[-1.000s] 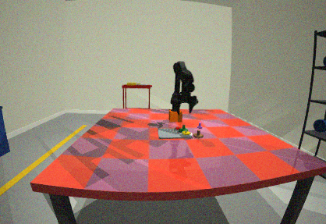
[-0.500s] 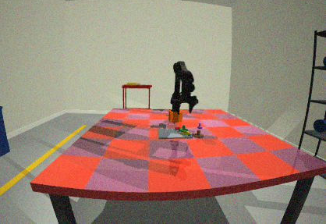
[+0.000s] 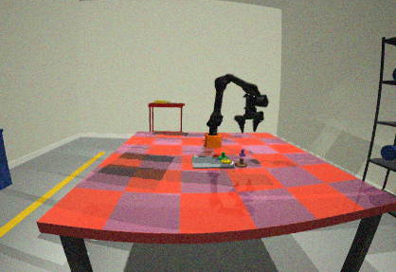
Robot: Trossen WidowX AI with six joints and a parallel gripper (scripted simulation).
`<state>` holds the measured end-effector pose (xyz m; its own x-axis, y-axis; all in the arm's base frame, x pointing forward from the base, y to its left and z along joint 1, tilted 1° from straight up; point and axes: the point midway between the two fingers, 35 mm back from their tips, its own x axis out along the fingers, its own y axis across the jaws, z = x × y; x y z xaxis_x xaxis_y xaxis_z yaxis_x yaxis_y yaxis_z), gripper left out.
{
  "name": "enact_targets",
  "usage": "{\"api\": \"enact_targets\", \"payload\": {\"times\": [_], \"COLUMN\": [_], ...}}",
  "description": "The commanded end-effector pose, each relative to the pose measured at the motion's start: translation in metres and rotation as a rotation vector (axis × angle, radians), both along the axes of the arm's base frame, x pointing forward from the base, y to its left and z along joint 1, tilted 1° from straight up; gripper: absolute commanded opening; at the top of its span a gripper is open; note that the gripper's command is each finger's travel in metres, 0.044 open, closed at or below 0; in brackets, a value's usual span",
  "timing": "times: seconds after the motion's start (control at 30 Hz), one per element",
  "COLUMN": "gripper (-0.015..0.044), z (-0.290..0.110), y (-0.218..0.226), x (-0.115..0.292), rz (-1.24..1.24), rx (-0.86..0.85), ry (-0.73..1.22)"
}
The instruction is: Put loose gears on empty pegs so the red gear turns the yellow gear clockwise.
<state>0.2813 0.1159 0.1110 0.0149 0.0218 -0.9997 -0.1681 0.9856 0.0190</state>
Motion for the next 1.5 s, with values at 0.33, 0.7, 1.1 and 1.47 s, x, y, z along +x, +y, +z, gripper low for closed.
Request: {"api": "enact_targets", "payload": {"times": [0.33,0.7,1.1,1.47], "gripper": [0.044,0.044,0.044,0.044], "z": [0.018,0.018,0.018,0.018], "y": [0.079,0.079,0.079,0.079], "x": [-0.036,-0.036,-0.036,-0.036], "rz": [-0.001,-0.001,-0.001,-0.001], "rx": [0.007,0.007,0.007,0.007], "ry": [0.002,0.002,0.002,0.002]}}
